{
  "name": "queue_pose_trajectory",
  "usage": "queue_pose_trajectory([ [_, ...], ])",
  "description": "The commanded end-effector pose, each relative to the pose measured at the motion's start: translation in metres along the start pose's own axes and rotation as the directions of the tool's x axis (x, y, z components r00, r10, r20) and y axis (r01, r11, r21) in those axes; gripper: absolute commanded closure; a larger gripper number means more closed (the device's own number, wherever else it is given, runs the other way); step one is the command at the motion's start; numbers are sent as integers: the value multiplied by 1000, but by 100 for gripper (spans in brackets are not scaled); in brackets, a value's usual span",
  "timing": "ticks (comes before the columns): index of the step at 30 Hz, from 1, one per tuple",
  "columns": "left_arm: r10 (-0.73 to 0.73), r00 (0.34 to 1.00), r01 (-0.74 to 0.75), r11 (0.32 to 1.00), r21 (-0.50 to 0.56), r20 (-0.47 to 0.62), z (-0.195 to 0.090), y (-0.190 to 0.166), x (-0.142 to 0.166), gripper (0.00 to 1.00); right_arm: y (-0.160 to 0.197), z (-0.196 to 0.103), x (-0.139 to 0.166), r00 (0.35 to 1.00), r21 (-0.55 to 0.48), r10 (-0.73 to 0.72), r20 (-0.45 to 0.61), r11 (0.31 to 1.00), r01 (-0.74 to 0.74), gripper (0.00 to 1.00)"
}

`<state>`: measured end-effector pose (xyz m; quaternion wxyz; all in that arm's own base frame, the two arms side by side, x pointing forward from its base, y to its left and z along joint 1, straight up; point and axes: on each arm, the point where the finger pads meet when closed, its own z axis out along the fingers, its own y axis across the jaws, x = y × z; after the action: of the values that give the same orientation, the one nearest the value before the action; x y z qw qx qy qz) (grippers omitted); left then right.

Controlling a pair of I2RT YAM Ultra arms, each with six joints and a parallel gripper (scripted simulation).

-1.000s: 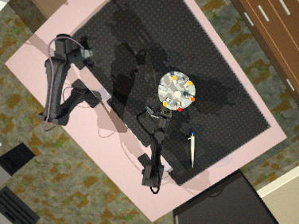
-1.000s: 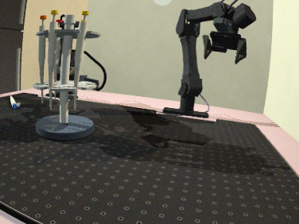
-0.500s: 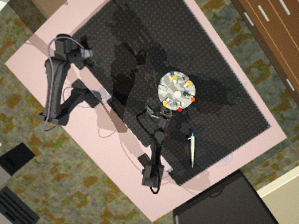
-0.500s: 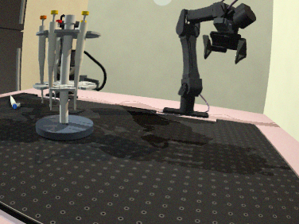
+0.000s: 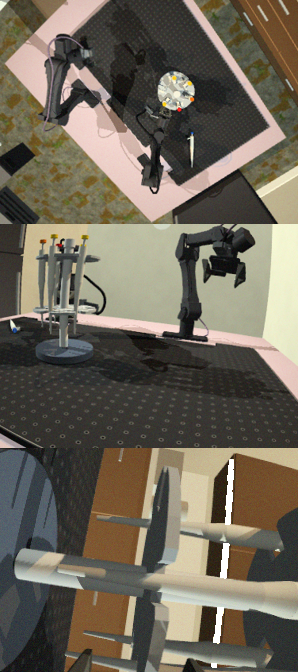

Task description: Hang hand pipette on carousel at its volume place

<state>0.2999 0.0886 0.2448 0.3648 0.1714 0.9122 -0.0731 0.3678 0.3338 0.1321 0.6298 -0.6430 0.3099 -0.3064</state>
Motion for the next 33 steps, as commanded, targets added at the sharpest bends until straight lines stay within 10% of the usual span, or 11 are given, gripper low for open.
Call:
queue_pose_trajectory([
  [1,16,999,-15,1000,-8,29,-4,3,-7,0,-31,6,1,1000,77,13,1,997,-13,51],
  [33,16,999,-15,1000,-8,29,-4,3,-7,0,-14,-73,-2,1000,41,11,2,999,-11,51],
])
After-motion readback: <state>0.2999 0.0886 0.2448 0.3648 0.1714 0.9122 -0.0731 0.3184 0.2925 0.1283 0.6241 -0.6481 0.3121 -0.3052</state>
